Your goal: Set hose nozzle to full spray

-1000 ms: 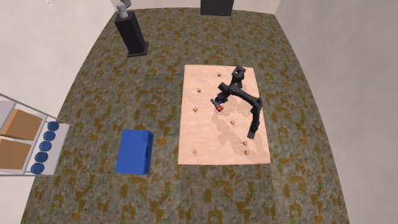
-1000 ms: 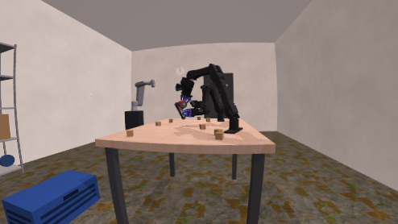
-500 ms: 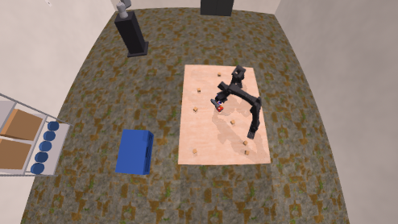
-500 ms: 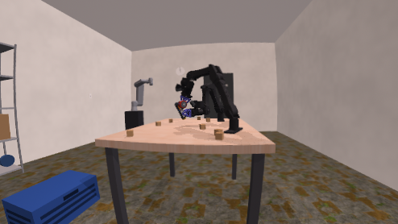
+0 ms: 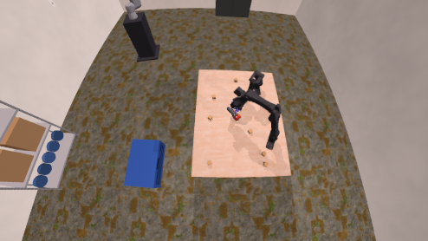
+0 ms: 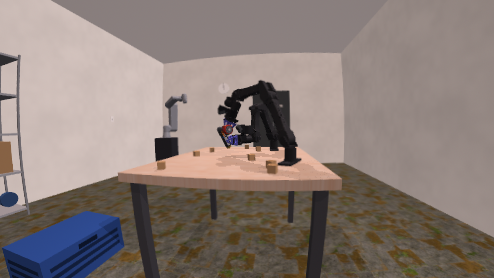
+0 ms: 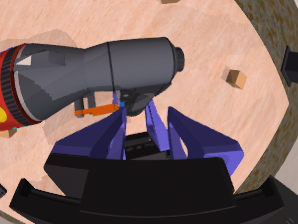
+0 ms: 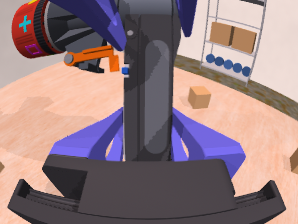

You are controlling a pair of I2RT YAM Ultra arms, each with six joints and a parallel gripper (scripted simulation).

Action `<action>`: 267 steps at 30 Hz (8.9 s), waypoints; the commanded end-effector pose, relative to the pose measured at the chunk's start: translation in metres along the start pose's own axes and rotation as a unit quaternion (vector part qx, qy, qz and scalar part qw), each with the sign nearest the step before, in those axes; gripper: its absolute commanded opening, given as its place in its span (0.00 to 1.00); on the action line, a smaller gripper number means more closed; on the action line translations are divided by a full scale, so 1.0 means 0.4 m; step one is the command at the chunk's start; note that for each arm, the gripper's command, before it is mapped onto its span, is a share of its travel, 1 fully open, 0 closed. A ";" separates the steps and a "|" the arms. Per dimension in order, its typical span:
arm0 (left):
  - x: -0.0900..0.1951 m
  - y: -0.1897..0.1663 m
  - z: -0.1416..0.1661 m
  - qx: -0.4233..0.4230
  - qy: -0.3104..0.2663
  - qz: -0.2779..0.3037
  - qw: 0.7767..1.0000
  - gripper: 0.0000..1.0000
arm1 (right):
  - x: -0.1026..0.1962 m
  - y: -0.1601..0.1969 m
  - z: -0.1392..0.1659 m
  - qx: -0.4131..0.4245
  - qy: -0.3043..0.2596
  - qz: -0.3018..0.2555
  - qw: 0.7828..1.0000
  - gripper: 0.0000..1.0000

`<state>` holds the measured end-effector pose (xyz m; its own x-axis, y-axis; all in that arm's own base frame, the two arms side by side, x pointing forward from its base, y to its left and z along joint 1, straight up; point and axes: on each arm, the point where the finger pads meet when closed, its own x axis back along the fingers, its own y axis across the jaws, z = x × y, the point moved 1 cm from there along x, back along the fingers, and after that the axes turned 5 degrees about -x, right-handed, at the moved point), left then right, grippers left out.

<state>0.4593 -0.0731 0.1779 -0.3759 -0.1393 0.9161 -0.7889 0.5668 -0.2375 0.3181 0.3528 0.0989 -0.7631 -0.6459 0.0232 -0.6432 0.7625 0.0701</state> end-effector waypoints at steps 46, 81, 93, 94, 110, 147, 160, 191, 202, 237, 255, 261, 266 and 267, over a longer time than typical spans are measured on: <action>0.135 -0.065 -0.017 0.013 -0.022 0.075 0.997 0.37 | -0.008 0.072 -0.128 -0.024 -0.081 -0.069 0.994 0.35; 0.206 -0.030 -0.010 0.010 -0.020 0.045 0.999 0.37 | -0.008 0.068 -0.128 -0.033 -0.081 -0.067 0.994 0.35; 0.231 -0.011 -0.027 0.019 -0.023 0.042 0.999 0.37 | -0.009 0.067 -0.129 -0.037 -0.080 -0.066 0.994 0.35; 0.231 -0.011 -0.027 0.019 -0.023 0.042 0.999 0.37 | -0.009 0.067 -0.129 -0.037 -0.080 -0.066 0.994 0.35; 0.213 0.001 -0.040 0.010 -0.026 0.045 0.999 0.37 | -0.009 0.066 -0.129 -0.042 -0.080 -0.066 0.994 0.35; 1.085 0.098 -0.345 -0.182 -0.492 0.435 0.732 0.37 | -0.009 0.064 -0.129 -0.051 -0.080 -0.065 0.993 0.35; 1.506 0.441 -0.255 -0.170 -0.726 0.413 0.524 0.37 | -0.009 0.063 -0.129 -0.056 -0.080 -0.065 0.993 0.35; 0.807 0.166 -0.304 -0.277 -0.607 0.337 0.665 0.37 | -0.009 0.061 -0.129 -0.066 -0.079 -0.064 0.993 0.35; 0.626 0.142 -0.260 -0.310 -0.550 0.320 0.706 0.37 | -0.009 0.061 -0.129 -0.066 -0.079 -0.064 0.993 0.35; 0.594 0.138 -0.264 -0.315 -0.537 0.314 0.716 0.37 | 0.004 0.050 -0.135 -0.077 -0.070 -0.061 0.993 0.35; 0.594 0.138 -0.261 -0.315 -0.536 0.315 0.717 0.37 | -0.026 0.031 -0.142 -0.066 -0.057 -0.054 0.995 0.35; 0.594 0.138 -0.261 -0.315 -0.536 0.315 0.717 0.37 | -0.062 0.027 -0.106 -0.027 0.028 -0.064 0.997 0.35; 0.594 0.138 -0.261 -0.315 -0.536 0.315 0.717 0.37 | -0.085 0.004 -0.141 -0.009 0.063 -0.066 0.996 0.35; 0.594 0.138 -0.261 -0.315 -0.536 0.315 0.717 0.37 | -0.088 -0.001 -0.148 -0.005 0.070 -0.067 0.995 0.35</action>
<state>0.3785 0.0113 0.4124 -0.9866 -0.0478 -0.1559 -0.0498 0.9987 0.0088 0.3342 0.3652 0.1122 -0.6666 -0.7199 0.1932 -0.7139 0.6912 0.1123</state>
